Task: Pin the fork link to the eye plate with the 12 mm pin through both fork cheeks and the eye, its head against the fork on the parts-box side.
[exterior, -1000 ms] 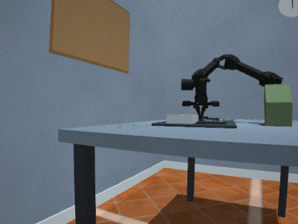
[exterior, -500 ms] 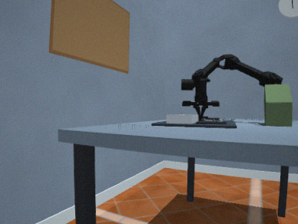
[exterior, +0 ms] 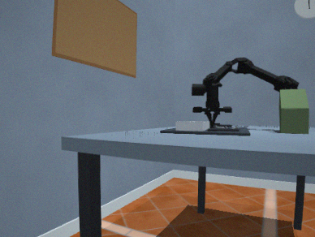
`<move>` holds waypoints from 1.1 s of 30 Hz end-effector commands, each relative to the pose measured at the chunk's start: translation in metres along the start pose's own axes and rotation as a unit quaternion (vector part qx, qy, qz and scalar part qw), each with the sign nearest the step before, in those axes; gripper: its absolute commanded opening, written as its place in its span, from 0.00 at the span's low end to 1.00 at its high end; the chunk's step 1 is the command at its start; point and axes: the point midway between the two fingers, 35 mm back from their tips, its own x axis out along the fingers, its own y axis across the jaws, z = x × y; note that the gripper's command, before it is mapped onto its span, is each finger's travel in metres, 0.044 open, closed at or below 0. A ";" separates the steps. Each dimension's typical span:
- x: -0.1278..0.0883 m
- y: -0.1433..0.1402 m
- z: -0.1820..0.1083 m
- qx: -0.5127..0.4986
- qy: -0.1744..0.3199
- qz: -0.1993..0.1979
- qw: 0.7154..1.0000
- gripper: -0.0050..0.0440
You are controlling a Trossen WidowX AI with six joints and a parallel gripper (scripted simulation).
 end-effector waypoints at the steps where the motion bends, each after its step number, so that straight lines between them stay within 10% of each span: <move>1: -0.007 0.005 0.008 0.008 0.000 0.010 1.000 0.00; 33: -0.006 0.005 0.019 0.009 -0.001 0.009 1.000 0.00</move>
